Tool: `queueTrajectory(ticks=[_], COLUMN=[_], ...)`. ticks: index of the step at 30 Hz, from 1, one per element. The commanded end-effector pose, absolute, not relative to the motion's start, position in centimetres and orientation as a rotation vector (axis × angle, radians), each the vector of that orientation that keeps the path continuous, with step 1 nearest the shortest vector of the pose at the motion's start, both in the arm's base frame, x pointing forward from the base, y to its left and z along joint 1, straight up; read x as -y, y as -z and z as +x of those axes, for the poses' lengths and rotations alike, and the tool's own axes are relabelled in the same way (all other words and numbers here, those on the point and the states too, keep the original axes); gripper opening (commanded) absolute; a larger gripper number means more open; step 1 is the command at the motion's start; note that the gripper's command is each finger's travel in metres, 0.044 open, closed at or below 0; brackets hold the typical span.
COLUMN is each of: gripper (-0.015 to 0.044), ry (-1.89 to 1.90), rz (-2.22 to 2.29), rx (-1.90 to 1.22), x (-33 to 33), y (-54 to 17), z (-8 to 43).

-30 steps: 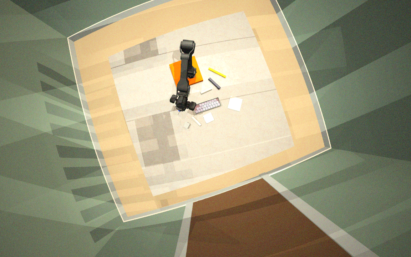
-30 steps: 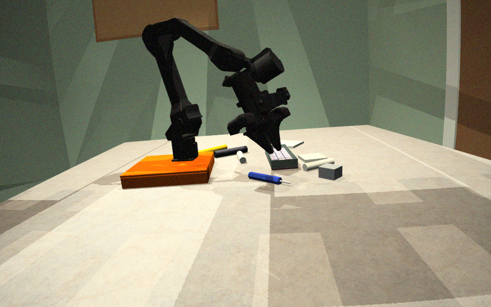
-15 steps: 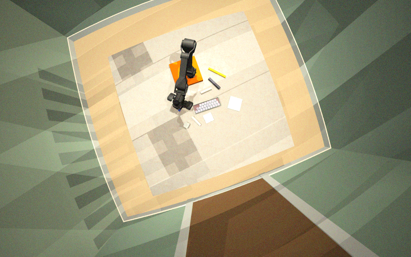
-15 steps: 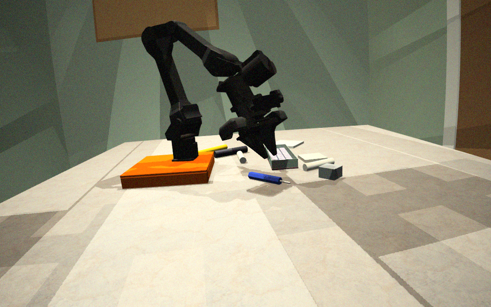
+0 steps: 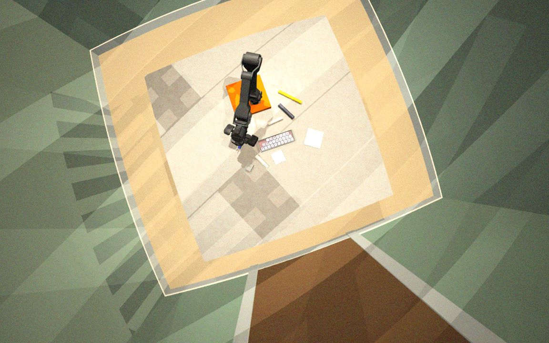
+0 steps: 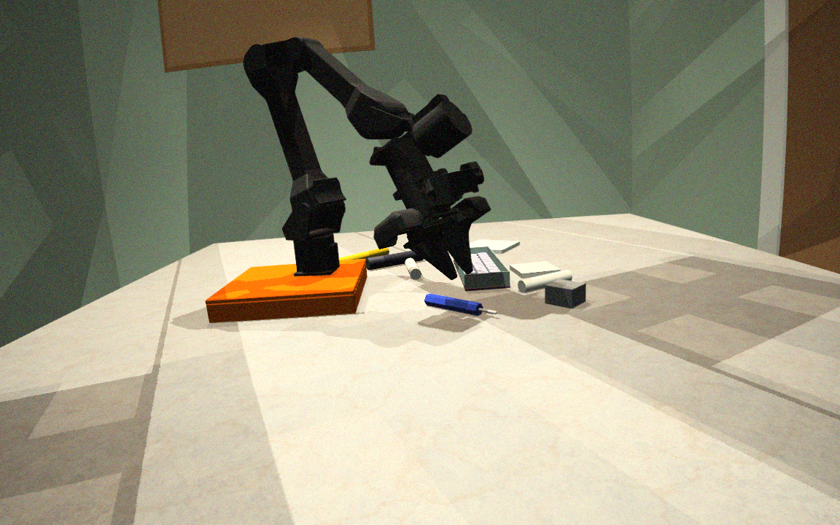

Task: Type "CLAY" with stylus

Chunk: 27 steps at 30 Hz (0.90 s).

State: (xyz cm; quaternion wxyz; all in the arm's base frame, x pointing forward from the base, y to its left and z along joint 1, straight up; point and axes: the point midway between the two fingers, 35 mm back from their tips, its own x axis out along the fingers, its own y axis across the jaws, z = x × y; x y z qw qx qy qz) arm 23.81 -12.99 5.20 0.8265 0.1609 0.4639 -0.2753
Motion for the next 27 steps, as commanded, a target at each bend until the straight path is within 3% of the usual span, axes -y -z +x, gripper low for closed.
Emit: queueTrajectory(ticks=[1,27], gripper=[0.0150,0.0150], ry=[0.583,0.583], rz=[0.337,0.337], rx=[-0.991,-0.991], x=[13.0,13.0], y=[-4.8,-2.8], z=[23.7,23.8])
